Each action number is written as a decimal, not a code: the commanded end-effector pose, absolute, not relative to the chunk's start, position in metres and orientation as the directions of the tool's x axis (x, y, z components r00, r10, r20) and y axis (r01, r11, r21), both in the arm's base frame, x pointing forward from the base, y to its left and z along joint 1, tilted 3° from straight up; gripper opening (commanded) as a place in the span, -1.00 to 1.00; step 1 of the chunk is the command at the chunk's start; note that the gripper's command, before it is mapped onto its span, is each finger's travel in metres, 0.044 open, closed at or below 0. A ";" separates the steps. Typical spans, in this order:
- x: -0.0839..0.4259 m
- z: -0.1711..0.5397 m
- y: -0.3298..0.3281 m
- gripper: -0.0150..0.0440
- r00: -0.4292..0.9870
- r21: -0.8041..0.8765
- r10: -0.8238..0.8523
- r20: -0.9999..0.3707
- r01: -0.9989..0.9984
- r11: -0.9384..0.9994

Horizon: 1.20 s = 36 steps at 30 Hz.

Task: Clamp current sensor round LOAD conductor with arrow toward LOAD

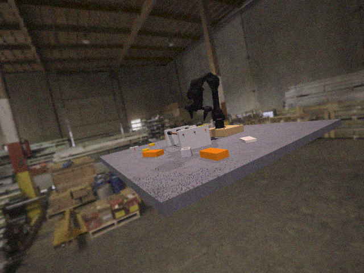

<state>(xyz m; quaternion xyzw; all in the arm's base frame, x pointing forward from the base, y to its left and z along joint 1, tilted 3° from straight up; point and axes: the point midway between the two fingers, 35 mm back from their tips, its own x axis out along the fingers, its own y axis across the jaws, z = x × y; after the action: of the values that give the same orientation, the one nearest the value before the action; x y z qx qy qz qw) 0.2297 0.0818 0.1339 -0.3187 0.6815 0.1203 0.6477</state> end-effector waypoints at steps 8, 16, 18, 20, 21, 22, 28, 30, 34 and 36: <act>0.194 0.129 0.109 1.00 0.337 -0.421 -0.469 -0.817 0.207 0.883; 0.184 0.130 0.118 1.00 0.457 -0.262 -0.472 -0.754 0.451 0.854; 0.182 0.131 0.120 1.00 0.483 -0.204 -0.469 -0.739 0.503 0.840; 0.180 0.131 0.122 1.00 0.509 -0.141 -0.464 -0.725 0.550 0.823; 0.179 0.131 0.123 1.00 0.522 -0.108 -0.462 -0.717 0.571 0.814; 0.178 0.132 0.124 1.00 0.534 -0.074 -0.459 -0.710 0.591 0.803; 0.175 0.132 0.127 1.00 0.566 0.045 -0.449 -0.691 0.654 0.755; 0.175 0.132 0.127 1.00 0.566 0.045 -0.449 -0.691 0.654 0.755; 0.175 0.132 0.127 1.00 0.566 0.045 -0.449 -0.691 0.654 0.755; 0.175 0.132 0.127 1.00 0.566 0.045 -0.449 -0.691 0.654 0.755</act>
<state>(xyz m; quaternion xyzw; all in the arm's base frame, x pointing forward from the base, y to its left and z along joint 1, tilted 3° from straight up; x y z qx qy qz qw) 0.1808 0.1249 0.1321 0.0717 0.4038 -0.3022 0.8605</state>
